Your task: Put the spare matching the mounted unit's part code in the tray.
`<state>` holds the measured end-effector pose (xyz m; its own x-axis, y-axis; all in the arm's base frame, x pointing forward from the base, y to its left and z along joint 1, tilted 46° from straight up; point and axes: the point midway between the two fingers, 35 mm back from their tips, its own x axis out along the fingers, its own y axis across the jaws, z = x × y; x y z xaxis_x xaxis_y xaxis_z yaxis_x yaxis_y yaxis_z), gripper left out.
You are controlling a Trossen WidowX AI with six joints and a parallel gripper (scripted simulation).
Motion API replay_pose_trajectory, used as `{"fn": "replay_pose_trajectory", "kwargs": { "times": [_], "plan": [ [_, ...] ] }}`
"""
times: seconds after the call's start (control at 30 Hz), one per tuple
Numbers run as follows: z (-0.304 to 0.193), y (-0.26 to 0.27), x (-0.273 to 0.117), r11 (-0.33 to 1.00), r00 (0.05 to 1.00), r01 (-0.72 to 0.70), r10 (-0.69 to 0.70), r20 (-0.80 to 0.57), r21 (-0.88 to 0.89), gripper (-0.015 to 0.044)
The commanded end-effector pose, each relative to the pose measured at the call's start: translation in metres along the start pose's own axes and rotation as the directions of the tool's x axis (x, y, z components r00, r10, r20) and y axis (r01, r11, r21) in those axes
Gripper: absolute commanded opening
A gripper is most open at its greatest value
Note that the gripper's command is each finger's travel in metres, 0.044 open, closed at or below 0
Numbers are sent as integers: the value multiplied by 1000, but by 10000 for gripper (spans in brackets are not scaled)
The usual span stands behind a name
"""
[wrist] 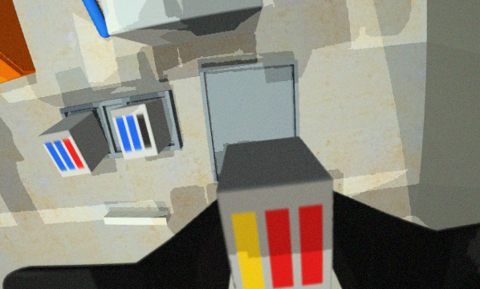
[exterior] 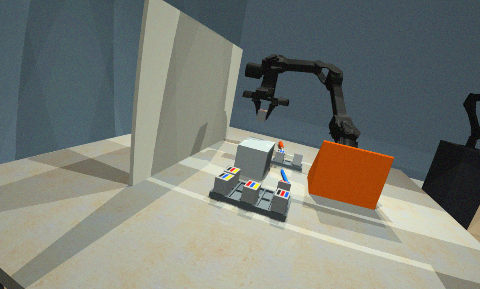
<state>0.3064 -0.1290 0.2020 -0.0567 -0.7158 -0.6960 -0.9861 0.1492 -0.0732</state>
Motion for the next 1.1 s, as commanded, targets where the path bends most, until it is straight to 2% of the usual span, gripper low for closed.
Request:
{"fn": "replay_pose_trajectory", "kwargs": {
  "times": [0.0,1.07],
  "plan": [
    [0,0,5,1000,1000,-3,3,-4,-5,0],
    [2,-5,36,1000,1000,-4,4,2,-4,0]
  ]
}}
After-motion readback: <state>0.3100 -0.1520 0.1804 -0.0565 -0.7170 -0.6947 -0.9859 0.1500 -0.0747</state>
